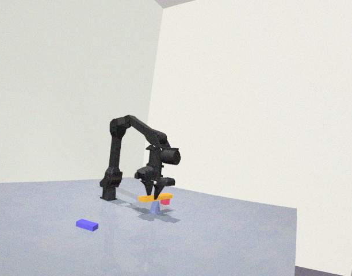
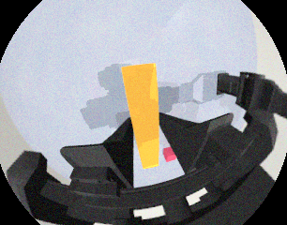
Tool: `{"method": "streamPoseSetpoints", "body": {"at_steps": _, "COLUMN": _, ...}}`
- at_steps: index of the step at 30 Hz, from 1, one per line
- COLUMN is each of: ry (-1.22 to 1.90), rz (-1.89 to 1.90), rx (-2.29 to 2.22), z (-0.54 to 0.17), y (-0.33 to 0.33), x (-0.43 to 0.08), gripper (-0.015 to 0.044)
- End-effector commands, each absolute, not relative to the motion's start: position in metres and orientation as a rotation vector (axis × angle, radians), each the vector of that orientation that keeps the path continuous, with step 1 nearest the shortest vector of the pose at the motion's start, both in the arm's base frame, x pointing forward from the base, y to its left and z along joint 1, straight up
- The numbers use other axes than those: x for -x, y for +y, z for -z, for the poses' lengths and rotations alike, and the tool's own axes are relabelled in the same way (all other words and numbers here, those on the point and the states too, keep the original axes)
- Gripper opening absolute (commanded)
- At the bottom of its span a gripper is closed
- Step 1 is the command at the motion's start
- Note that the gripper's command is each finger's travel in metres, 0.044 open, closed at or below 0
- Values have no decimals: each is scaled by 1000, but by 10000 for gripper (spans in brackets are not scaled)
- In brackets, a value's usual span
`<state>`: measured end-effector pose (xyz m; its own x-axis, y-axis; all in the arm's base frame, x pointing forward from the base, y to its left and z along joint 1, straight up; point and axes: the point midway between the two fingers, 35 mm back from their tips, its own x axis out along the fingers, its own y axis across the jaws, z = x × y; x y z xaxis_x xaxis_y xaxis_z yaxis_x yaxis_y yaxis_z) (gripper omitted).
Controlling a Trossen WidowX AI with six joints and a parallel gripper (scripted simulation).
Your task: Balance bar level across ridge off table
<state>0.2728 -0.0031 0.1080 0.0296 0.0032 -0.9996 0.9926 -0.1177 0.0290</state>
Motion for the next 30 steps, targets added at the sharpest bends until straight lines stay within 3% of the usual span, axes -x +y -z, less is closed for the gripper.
{"method": "streamPoseSetpoints", "body": {"at_steps": 1, "ry": 1133, "rz": 1271, "rx": -1313, "z": -108, "y": -3, "x": -273, "gripper": 168}}
{"method": "streamPoseSetpoints", "body": {"at_steps": 30, "ry": 1133, "rz": 1271, "rx": -1313, "z": -108, "y": -3, "x": -273, "gripper": 185}}
